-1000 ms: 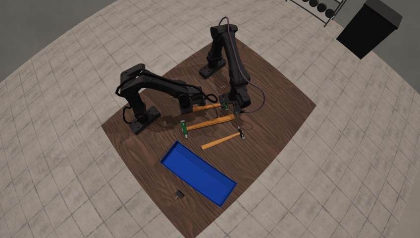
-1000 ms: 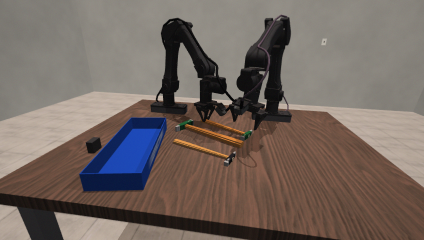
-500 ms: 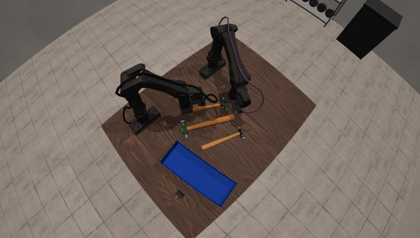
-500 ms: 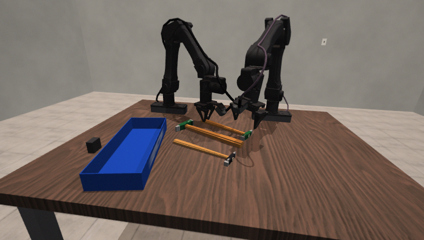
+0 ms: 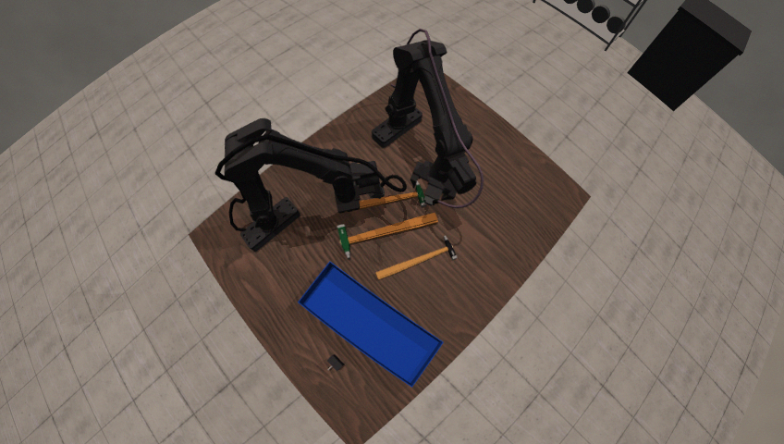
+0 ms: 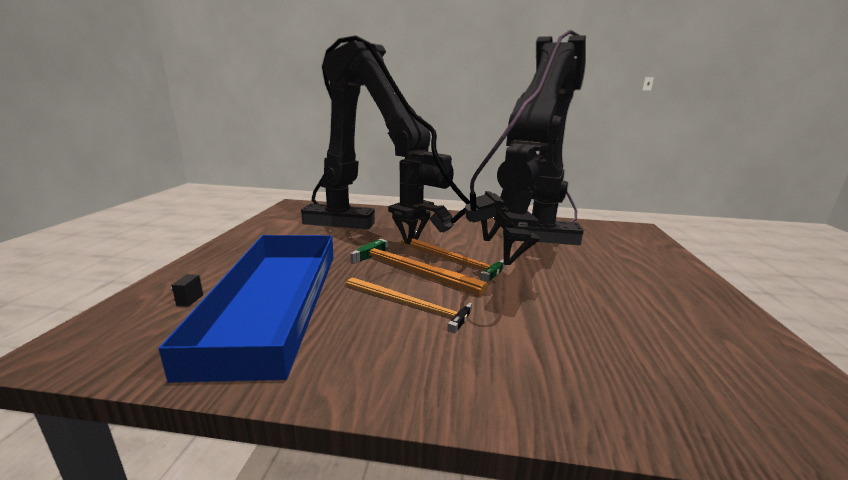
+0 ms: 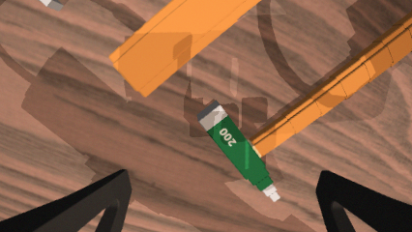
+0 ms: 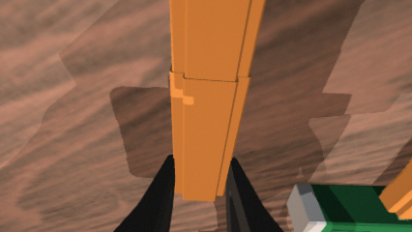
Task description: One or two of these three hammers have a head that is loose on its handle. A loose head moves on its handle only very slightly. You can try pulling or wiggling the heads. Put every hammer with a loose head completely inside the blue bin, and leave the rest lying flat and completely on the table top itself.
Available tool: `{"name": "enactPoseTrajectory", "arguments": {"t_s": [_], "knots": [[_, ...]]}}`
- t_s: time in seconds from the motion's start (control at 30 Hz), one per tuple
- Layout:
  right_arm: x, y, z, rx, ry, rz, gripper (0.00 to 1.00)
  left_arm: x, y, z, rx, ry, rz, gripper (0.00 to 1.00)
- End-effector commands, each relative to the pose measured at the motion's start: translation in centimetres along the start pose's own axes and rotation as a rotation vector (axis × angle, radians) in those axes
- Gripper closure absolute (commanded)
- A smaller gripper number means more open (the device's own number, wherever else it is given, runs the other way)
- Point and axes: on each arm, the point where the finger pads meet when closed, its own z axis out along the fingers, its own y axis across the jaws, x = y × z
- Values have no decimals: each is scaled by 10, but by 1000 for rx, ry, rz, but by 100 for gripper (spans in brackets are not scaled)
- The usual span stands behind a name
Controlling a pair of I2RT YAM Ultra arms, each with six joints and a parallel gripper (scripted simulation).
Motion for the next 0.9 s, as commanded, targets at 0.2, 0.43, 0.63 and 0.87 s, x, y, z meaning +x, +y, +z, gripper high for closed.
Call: {"name": "enactPoseTrajectory", "arguments": {"t_s": [0.2,0.43,0.63,0.87], "knots": [[1,0,0,5,6,11,80,17,-11,7,112,-74,436,0],[1,0,0,5,6,11,80,23,-10,8,142,-111,656,0],[1,0,0,5,6,11,80,28,-9,8,167,-141,850,0],[1,0,0,5,6,11,80,35,-7,12,194,-158,966,0]]}}
